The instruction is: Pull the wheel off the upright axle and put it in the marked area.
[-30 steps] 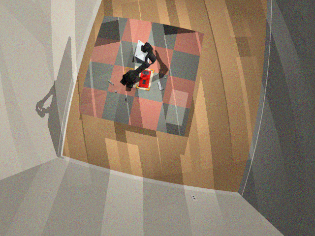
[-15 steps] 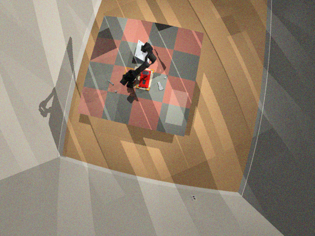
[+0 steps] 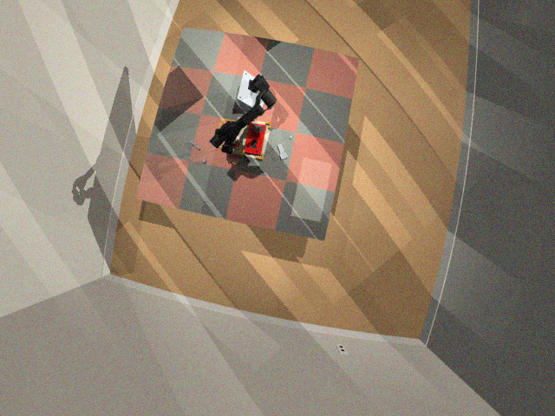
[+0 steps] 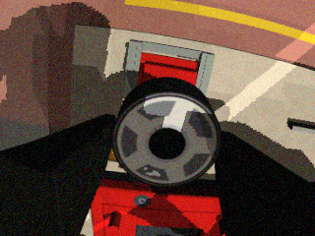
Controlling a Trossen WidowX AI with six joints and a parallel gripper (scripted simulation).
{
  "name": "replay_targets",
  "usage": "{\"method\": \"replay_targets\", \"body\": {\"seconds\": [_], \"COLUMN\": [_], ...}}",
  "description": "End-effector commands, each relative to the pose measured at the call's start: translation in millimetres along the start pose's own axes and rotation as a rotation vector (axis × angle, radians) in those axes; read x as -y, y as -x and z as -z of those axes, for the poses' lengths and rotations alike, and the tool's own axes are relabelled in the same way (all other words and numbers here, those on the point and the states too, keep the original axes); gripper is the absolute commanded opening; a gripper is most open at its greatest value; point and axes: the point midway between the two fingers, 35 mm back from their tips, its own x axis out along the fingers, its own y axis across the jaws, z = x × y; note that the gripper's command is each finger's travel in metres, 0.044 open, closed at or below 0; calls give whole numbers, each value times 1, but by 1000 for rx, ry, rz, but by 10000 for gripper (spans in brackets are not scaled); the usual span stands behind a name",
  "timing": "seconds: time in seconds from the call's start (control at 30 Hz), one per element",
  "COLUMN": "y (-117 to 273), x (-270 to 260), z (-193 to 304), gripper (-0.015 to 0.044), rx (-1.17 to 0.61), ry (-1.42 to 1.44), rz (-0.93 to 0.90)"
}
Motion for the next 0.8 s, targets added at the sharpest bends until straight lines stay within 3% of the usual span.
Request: {"method": "replay_targets", "body": {"seconds": [0.0, 0.77], "y": [3, 34], "x": [-2, 5], "z": [0, -2], "gripper": [0, 0], "rx": [6, 0], "ry": [9, -4], "rz": [-4, 1]}}
